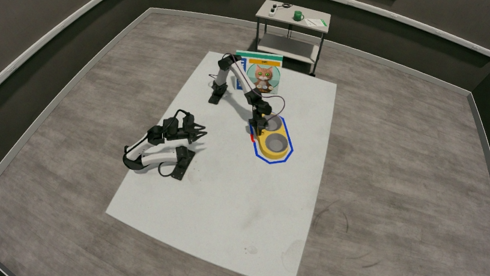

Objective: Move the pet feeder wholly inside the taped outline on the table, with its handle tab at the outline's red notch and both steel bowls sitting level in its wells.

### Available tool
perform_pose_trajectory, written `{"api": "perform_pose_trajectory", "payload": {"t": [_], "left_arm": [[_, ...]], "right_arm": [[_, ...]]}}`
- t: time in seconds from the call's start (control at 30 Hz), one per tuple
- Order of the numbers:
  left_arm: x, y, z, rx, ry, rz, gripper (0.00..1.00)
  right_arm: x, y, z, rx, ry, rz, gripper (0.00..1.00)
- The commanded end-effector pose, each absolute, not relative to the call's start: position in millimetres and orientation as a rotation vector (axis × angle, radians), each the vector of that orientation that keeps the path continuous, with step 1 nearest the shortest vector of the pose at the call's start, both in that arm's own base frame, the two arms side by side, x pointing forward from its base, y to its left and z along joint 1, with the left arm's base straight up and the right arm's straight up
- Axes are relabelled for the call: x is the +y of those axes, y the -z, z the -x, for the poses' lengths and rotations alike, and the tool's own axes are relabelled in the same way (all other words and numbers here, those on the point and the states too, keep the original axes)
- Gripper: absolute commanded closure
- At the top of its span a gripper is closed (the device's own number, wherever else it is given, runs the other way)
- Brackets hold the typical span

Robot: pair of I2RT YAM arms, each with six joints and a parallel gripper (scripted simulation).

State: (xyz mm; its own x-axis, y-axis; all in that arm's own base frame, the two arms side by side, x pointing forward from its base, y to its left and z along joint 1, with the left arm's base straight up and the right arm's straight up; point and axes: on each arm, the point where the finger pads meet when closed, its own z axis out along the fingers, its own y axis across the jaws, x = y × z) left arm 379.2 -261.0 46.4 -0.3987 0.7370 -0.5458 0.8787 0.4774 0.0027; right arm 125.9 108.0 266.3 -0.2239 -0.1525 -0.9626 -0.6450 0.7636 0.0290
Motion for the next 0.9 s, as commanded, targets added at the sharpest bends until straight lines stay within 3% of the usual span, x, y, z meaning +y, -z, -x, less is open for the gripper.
{"api": "perform_pose_trajectory", "payload": {"t": [0.0,0.47,0.53,0.87], "left_arm": [[-251.7,-42.3,-372.1,2.262,0.398,-1.372,0.9],[-248.1,-42.6,-367.4,2.264,0.396,-1.366,0.9],[-252.0,-47.3,-370.5,2.248,0.395,-1.367,0.67],[-241.9,-91.0,-371.1,2.196,0.396,-1.355,0.67]], "right_arm": [[107.9,-245.7,-120.9,1.832,-0.513,0.659,0.66],[107.9,-245.7,-120.9,1.832,-0.513,0.659,0.66],[107.9,-245.7,-120.9,1.832,-0.513,0.659,0.66],[107.9,-245.7,-120.9,1.832,-0.513,0.659,0.66]]}}
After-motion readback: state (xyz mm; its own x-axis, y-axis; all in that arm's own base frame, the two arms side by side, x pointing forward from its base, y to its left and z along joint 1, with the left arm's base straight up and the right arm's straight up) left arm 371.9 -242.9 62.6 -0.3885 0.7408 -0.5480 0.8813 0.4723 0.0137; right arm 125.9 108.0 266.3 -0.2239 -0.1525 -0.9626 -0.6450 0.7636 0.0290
